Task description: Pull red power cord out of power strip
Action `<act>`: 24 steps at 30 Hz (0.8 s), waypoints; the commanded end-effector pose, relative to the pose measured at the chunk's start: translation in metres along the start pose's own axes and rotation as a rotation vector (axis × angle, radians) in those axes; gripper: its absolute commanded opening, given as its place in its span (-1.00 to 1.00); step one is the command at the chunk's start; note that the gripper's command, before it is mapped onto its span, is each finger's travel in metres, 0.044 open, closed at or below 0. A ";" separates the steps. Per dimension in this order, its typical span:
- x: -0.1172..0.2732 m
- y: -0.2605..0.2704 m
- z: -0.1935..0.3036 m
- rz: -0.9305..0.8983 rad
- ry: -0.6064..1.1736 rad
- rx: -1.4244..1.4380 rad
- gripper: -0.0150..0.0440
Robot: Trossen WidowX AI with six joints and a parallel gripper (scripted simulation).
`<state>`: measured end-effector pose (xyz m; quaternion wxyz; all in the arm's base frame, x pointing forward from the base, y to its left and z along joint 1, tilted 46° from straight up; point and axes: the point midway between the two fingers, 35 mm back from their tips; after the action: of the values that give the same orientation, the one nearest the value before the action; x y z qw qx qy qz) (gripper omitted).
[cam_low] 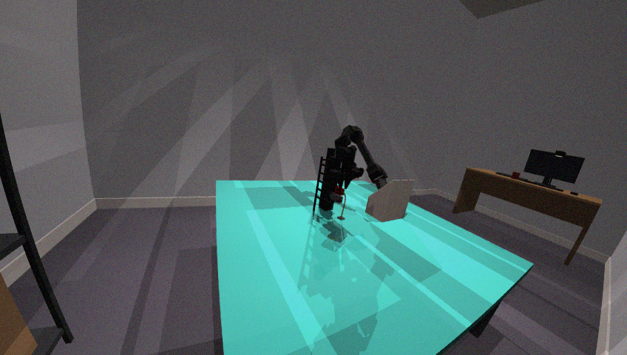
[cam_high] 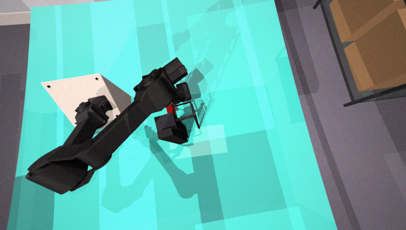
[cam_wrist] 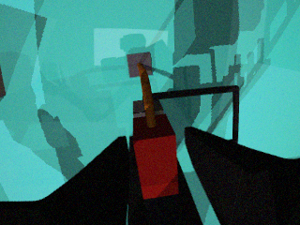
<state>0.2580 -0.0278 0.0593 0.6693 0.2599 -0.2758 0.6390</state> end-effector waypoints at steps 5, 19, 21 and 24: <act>0.000 0.000 0.012 0.001 0.004 0.002 0.05; -0.012 0.000 0.012 0.001 0.005 0.002 0.05; -0.009 -0.001 0.012 0.002 0.001 -0.004 -0.04; -0.009 -0.001 0.012 0.002 0.001 -0.004 -0.24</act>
<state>0.2579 -0.0430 0.0610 0.6697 0.2596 -0.2756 0.6389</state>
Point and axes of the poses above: the point midway between the two fingers, 35 mm back from their tips, its own x axis back along the fingers, its own y axis across the jaws, z = x × y, and after that the axes turned 5 degrees about -x, right-handed
